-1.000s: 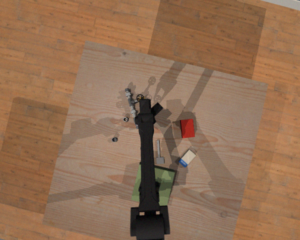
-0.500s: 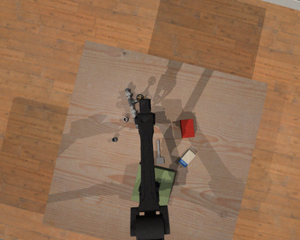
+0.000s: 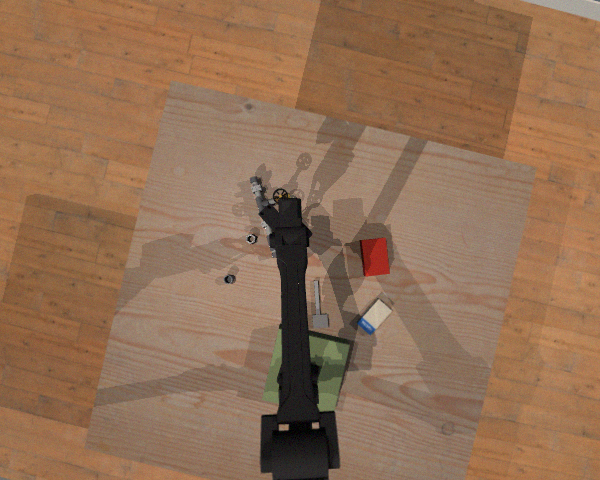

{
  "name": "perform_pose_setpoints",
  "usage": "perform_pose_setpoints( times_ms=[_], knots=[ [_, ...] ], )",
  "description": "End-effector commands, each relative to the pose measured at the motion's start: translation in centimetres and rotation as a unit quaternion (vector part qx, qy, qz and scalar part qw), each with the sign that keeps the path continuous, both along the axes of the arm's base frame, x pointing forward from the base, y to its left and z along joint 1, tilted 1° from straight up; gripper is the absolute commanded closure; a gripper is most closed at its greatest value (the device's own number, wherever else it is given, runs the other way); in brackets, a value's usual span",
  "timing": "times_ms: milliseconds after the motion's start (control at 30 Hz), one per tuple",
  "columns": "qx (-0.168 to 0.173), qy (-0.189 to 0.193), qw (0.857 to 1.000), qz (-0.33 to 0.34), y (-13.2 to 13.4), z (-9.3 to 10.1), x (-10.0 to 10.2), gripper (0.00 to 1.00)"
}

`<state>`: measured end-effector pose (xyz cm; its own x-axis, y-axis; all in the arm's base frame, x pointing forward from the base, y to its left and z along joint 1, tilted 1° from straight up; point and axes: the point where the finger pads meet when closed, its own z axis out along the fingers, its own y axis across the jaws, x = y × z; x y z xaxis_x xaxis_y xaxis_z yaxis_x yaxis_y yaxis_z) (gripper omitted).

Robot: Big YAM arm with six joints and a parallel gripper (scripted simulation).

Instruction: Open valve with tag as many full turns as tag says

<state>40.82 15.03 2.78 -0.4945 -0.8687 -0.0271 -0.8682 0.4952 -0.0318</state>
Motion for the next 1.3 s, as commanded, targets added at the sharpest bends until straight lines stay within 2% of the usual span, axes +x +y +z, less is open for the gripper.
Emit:
perform_pose_setpoints(
  times_ms=[0,267,633,667,767,1267],
  knots=[
    [-0.002,-0.011,0.987,0.158,-0.04,0.95,0.71,1.00],
    [-0.006,-0.012,0.971,0.237,-0.06,0.95,0.71,1.00],
    [-0.008,-0.013,0.967,0.254,-0.08,0.94,0.71,1.00],
    [-0.008,-0.013,0.967,0.254,-0.08,0.94,0.71,0.00],
    [-0.007,-0.018,0.967,0.254,0.11,1.33,1.23,0.00],
    [-0.007,-0.018,0.968,0.252,0.11,1.33,1.23,0.00]
  ],
)
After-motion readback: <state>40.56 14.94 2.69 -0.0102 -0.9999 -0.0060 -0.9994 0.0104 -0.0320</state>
